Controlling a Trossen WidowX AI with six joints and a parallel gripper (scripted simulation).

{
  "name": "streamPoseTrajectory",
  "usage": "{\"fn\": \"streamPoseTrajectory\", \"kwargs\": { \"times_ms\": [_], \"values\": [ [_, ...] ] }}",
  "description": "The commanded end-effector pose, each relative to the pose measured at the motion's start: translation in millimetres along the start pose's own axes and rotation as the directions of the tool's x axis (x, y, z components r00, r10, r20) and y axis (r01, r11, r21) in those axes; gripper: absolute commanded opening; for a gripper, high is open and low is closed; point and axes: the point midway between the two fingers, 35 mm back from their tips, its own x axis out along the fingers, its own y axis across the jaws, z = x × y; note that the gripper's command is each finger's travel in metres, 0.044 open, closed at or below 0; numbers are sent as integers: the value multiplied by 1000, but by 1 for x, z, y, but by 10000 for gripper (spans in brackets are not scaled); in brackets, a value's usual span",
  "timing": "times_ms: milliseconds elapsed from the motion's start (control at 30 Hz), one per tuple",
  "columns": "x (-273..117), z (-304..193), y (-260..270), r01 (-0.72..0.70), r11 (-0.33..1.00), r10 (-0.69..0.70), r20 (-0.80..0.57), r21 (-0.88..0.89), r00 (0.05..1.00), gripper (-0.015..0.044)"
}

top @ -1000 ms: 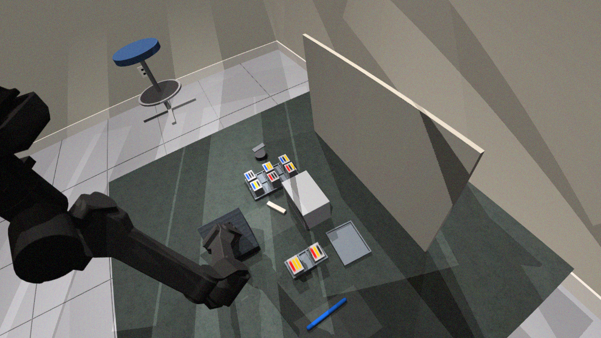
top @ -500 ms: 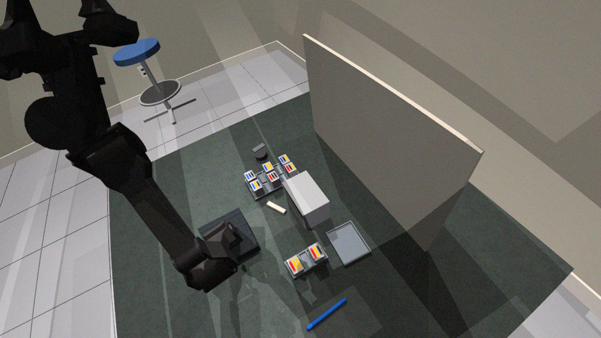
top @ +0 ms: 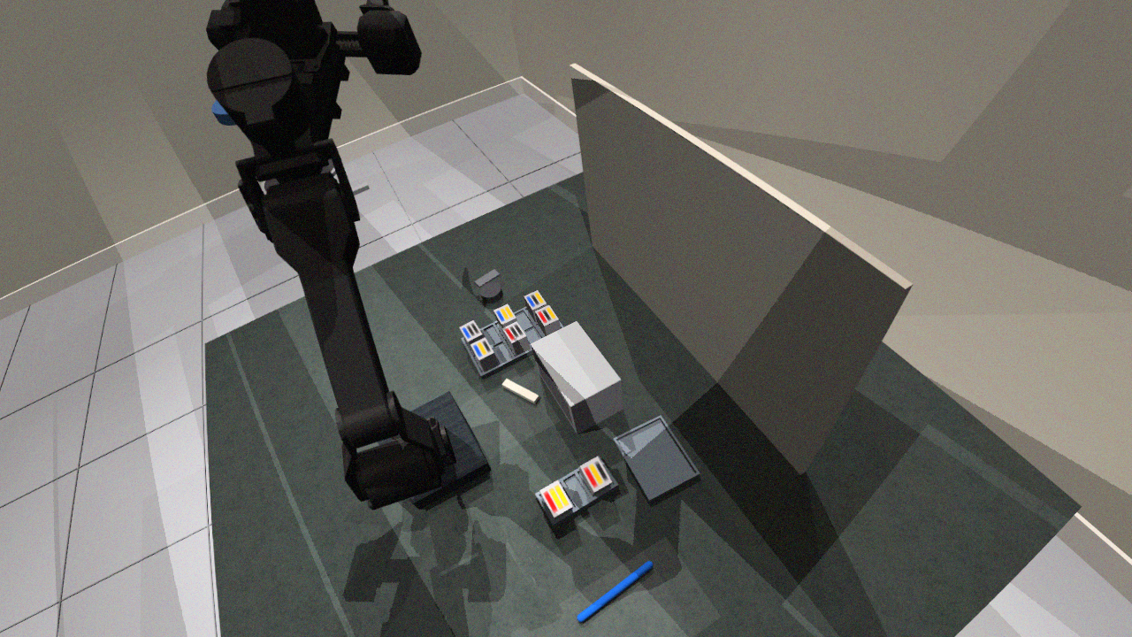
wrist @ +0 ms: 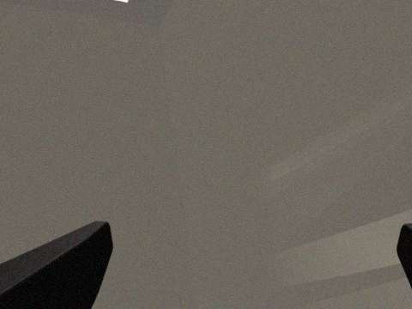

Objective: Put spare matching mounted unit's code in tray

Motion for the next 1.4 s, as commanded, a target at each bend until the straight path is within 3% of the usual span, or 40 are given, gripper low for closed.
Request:
{"fn": "streamPoseTrajectory", "kwargs": {
  "times_ms": [0, 200, 433, 733, 1033, 1100, 1367],
  "values": [
    [20, -43, -27, 71, 997, -67, -149, 24, 987, 440],
    [38, -128, -87, 236, 970, -192, -428, 52, 883, 440],
    [22, -225, -163, 460, 888, -314, -713, 14, 627, 440],
    [-50, -328, -250, 695, 700, -357, -923, -163, 143, 440],
    [-166, -392, -314, 747, 477, -228, -886, -463, -404, 440],
    [-175, -395, -318, 741, 462, -211, -871, -488, -443, 440],
    [-175, -395, -318, 741, 462, -211, -871, -488, -443, 440]
  ]
}}
